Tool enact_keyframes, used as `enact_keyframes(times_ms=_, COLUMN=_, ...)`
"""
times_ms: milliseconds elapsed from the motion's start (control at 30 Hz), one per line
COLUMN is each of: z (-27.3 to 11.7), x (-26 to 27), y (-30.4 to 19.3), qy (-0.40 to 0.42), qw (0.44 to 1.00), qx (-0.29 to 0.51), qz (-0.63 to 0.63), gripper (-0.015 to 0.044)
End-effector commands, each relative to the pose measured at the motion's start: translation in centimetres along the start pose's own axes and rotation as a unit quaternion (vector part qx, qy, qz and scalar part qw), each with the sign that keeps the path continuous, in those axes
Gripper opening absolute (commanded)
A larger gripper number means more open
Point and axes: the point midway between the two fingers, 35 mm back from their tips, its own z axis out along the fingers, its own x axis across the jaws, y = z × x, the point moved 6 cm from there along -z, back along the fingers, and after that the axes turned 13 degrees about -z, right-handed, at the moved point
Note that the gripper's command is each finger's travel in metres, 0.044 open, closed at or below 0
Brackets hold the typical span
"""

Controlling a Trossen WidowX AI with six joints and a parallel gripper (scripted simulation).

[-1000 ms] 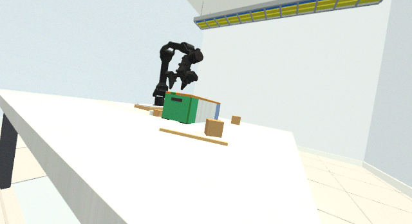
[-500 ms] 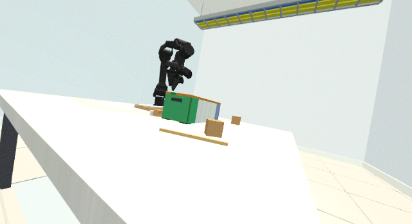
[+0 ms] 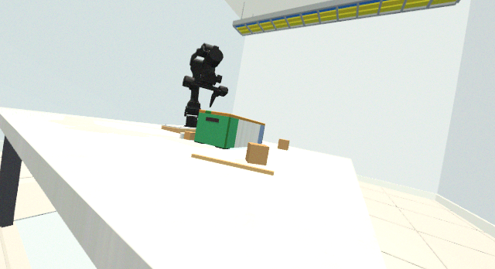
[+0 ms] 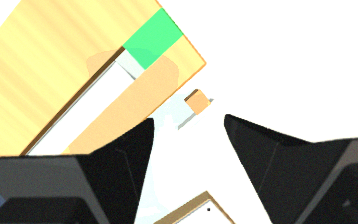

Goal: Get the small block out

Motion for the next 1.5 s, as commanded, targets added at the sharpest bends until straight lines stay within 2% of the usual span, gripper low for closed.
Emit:
enact_keyframes(times_ms=0, z=0.0, x=-1.9, y=-0.5, qy=0.065, qw=0.887, qx=0.0, qz=0.457, gripper=0.0285)
enact_keyframes(times_ms=300, z=-0.2, x=-3.3, y=-0.9, qy=0.099, qw=0.693, qx=0.025, qz=0.714, gripper=0.0285)
enact_keyframes(times_ms=667, z=-0.5, x=-4.7, y=-1.3, qy=0.122, qw=0.364, qx=0.076, qz=0.92, gripper=0.0285)
enact_keyframes(times_ms=733, z=-0.5, x=-4.9, y=-1.4, qy=0.122, qw=0.323, qx=0.083, qz=0.935, gripper=0.0285)
enact_keyframes(times_ms=1267, z=-0.3, x=-4.9, y=-1.4, qy=0.123, qw=0.318, qx=0.083, qz=0.936, gripper=0.0285)
enact_keyframes(times_ms=1467, z=6.9, x=-4.6, y=-2.7, qy=0.122, qw=0.318, qx=0.083, qz=0.936, gripper=0.0285)
